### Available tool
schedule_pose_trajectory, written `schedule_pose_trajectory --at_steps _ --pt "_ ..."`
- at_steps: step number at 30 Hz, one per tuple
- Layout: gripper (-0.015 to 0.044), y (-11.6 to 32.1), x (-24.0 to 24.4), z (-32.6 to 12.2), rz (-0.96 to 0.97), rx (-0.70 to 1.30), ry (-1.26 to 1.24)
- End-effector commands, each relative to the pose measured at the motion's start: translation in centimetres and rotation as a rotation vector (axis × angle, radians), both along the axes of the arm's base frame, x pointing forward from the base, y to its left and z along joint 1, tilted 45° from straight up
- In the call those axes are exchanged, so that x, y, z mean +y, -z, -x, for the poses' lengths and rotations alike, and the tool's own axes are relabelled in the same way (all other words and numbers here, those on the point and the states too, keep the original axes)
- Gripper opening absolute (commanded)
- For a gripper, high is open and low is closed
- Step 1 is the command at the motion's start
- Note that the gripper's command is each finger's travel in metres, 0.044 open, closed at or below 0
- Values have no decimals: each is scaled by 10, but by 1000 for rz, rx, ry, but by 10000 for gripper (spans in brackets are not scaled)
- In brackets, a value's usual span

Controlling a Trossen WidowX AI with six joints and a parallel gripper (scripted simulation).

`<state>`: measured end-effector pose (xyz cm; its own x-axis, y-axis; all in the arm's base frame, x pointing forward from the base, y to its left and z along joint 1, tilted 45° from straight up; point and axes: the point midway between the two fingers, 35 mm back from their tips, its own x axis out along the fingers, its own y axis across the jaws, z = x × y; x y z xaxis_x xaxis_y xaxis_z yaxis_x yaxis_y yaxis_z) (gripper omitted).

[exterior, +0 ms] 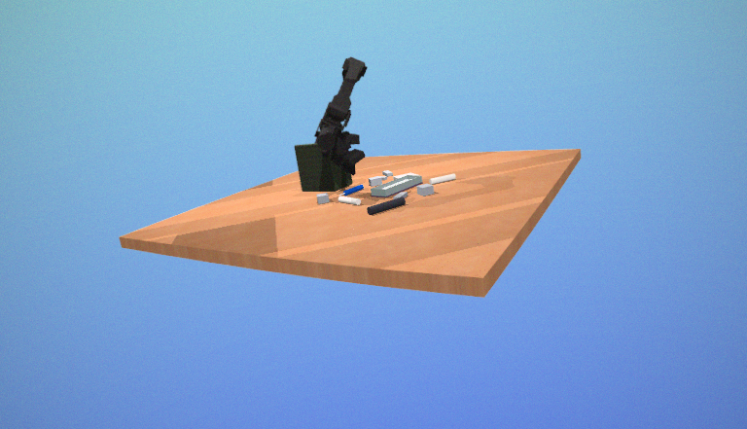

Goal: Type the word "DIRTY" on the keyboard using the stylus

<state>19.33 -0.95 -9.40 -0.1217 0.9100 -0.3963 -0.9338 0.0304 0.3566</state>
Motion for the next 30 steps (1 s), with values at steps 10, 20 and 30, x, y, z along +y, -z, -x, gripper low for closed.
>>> schedule_pose_trajectory --at_steps 10,20,30 --pt "150 9 0 30 -159 -282 -60" --pt "150 14 5 31 -159 -282 -60" --pt "150 18 11 31 -159 -283 -60"
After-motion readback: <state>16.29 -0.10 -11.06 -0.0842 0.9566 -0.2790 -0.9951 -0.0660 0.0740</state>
